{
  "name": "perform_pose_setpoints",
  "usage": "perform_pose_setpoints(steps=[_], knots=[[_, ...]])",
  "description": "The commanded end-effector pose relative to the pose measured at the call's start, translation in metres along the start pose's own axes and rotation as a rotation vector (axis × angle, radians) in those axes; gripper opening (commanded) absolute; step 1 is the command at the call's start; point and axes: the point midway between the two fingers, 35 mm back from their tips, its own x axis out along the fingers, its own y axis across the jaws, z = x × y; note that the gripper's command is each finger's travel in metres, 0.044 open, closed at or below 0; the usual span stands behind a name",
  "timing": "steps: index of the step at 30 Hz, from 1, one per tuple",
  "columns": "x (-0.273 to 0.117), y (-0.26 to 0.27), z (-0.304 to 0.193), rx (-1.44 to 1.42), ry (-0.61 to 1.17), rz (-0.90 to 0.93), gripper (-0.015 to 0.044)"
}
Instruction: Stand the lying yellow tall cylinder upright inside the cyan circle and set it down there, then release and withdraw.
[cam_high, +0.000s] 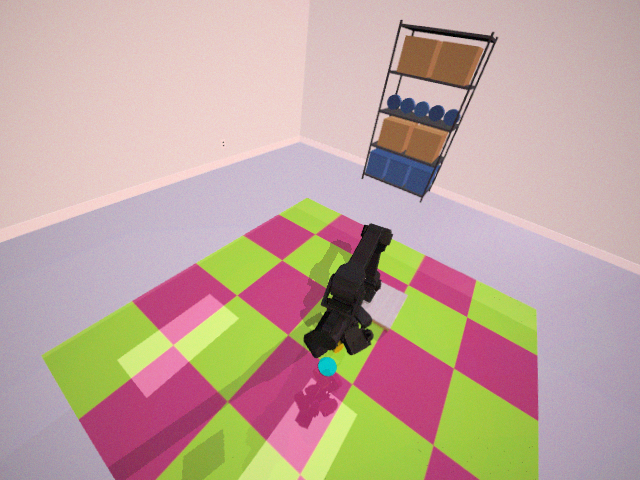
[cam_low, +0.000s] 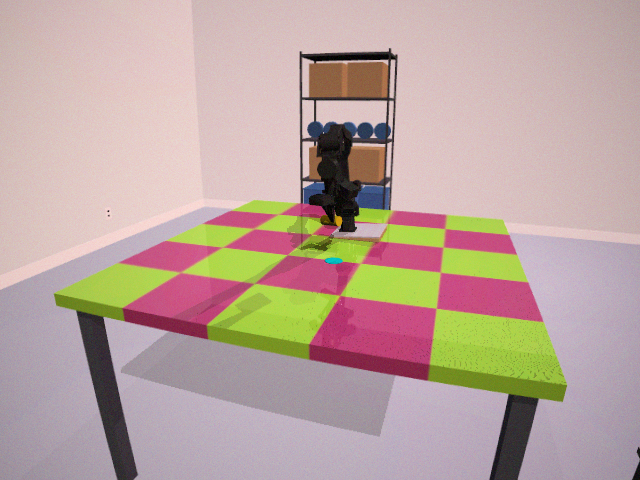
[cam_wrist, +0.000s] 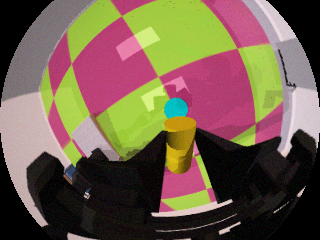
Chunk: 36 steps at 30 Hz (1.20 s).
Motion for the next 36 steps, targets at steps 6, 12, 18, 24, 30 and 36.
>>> perform_pose_setpoints(steps=[6,12,18,24,30,36], knots=[[0.006,0.002,-0.001,-0.011,-0.049,0.04,0.0105],[0.01,0.003,-0.001,-0.016,-0.084,0.063,0.0105],[0.013,0.004,-0.001,-0.022,-0.12,0.085,0.0105],[0.016,0.005,-0.001,-0.028,-0.156,0.105,0.0105],[0.018,0.006,-0.001,-0.033,-0.194,0.124,0.0105],[0.021,0.007,-0.001,-0.037,-0.232,0.141,0.0105]])
